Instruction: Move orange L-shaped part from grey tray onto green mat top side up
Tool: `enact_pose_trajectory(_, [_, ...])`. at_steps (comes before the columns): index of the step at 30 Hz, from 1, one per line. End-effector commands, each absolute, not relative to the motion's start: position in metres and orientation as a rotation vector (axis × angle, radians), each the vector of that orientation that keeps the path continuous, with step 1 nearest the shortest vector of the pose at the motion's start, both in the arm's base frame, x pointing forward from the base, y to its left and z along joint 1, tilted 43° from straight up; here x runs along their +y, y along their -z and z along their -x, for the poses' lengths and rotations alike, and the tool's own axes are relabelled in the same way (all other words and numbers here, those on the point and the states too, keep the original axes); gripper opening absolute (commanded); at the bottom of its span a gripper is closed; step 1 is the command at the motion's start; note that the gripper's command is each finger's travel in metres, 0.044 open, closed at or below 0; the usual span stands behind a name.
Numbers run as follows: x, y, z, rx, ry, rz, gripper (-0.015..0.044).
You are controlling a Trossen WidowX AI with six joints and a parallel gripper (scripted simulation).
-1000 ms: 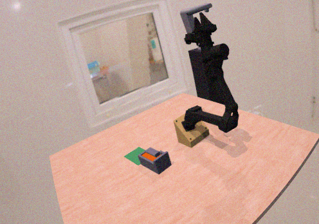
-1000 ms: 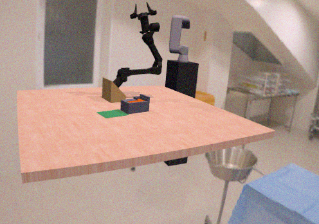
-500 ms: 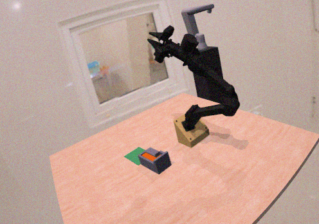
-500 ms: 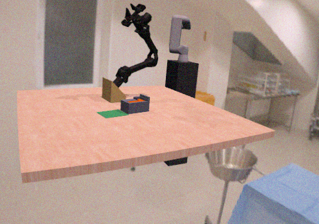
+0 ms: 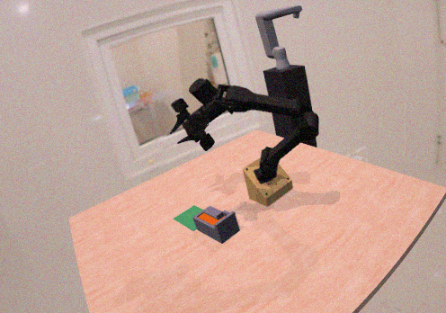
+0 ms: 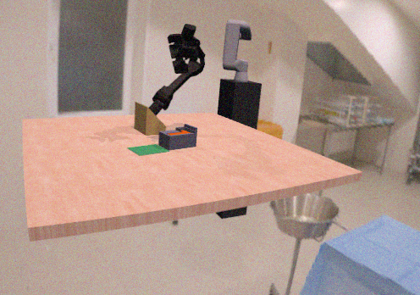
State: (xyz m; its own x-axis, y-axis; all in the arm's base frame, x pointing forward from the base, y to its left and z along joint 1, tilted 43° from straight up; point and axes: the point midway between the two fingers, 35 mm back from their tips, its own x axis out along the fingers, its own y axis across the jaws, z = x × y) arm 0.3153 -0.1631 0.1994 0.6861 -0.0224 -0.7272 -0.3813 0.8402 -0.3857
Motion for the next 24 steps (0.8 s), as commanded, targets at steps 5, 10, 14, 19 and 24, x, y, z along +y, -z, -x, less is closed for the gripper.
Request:
enact_pose_trajectory(5, [-0.024, -0.129, -0.305, 1.138, -0.654, -0.017, 0.0180])
enact_pose_trajectory(10, [0.050, -0.115, -0.271, 1.469, -0.806, -0.338, 0.0180])
enact_pose_trajectory(14, [0.057, -0.114, -0.267, 1.510, -0.815, -0.371, 0.0180])
enact_pose_trajectory(19, [0.057, -0.114, -0.267, 1.510, -0.815, -0.371, 0.0180])
enact_pose_trajectory(24, [0.066, -0.103, -0.266, 1.510, -0.814, -0.370, 0.0180])
